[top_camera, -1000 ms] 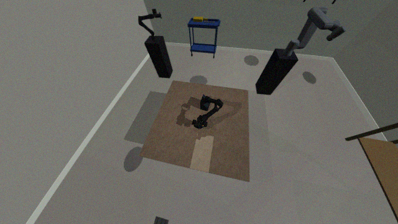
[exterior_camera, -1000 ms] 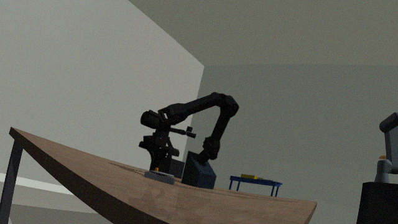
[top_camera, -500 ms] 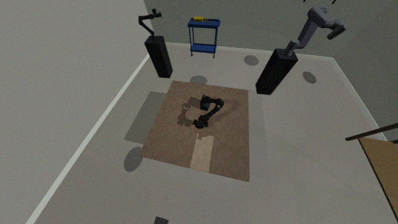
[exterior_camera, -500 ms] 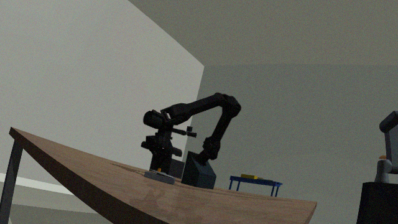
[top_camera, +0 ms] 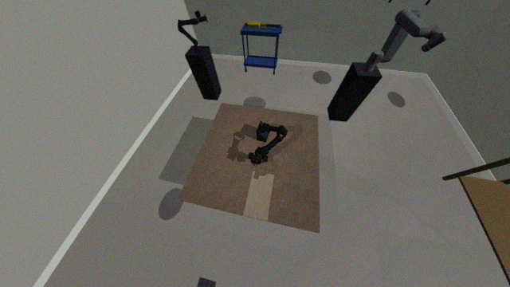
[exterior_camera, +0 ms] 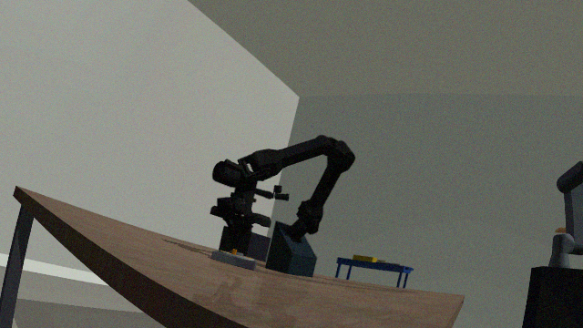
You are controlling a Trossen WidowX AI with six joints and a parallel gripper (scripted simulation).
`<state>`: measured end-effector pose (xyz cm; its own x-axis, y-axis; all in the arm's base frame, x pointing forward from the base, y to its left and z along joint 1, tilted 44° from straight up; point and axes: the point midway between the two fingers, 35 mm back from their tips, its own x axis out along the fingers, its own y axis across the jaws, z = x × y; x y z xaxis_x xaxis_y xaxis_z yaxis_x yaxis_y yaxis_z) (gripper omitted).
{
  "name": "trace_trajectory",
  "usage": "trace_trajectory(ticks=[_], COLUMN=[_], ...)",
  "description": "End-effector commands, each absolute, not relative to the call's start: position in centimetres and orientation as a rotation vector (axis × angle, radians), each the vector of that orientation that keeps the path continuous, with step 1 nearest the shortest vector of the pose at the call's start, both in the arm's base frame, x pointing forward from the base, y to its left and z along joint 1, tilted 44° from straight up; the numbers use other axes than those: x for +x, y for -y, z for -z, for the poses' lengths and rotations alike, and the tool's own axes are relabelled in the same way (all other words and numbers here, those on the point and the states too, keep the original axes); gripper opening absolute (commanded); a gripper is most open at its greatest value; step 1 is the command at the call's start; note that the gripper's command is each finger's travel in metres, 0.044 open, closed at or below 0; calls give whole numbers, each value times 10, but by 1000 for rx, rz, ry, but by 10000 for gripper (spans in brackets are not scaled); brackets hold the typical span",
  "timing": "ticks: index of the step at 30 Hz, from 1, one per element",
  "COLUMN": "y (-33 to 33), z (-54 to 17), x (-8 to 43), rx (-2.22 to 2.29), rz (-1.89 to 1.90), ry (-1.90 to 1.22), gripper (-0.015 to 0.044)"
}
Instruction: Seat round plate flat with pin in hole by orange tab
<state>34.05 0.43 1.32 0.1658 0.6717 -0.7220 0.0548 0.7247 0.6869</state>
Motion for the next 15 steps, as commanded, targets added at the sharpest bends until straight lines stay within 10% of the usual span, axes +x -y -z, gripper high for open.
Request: trace_trajectory(ticks=[1,15], y=[12,13], z=[-30,-30], x=[338,336], rx=[661,668], rz=[-487,-482], ry=[-1335,-1338], gripper=[0,0])
